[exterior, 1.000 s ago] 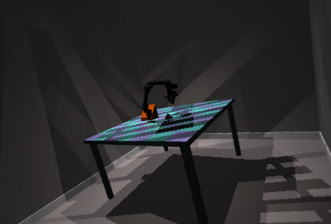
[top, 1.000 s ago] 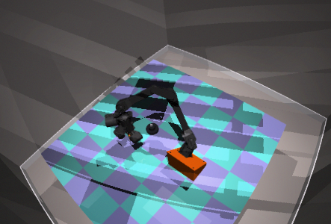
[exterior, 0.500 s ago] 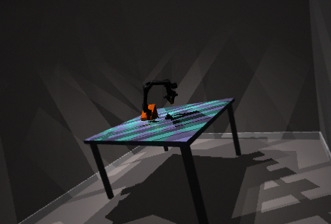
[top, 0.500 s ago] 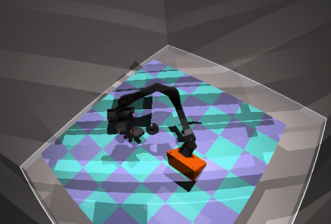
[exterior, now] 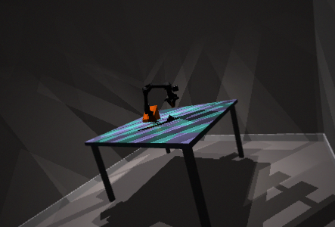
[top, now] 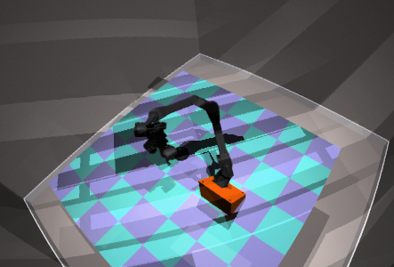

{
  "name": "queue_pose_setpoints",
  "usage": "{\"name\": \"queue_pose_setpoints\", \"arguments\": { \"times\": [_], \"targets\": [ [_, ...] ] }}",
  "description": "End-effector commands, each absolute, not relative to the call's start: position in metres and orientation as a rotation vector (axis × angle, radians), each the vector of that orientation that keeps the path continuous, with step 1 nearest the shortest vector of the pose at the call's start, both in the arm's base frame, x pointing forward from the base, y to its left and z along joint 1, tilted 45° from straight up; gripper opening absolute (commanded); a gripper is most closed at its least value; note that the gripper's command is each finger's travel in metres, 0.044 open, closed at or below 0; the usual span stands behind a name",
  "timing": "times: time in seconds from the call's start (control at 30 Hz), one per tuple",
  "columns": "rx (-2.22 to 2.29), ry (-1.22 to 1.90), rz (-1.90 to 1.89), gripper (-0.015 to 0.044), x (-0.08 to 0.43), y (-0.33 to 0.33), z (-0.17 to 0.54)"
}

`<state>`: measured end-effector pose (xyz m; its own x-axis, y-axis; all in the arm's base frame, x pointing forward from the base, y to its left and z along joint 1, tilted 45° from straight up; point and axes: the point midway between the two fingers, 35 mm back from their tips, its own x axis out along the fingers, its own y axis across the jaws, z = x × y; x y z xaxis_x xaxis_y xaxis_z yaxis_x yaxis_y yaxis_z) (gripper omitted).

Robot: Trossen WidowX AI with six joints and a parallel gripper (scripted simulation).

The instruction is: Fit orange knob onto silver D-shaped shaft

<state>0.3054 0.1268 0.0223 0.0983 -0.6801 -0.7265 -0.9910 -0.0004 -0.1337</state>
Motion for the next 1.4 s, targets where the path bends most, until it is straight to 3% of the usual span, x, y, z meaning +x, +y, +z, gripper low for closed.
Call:
{"name": "queue_pose_setpoints", "arguments": {
  "times": [0.0,0.97,1.37],
  "targets": [
    [-1.751,1.641,0.625,0.0000,0.309,0.114,0.030],
    [-1.763,1.658,0.600,0.0000,0.315,0.030,0.069],
    [-1.762,1.658,0.596,0.0000,0.317,0.013,0.053]
  ]
}}
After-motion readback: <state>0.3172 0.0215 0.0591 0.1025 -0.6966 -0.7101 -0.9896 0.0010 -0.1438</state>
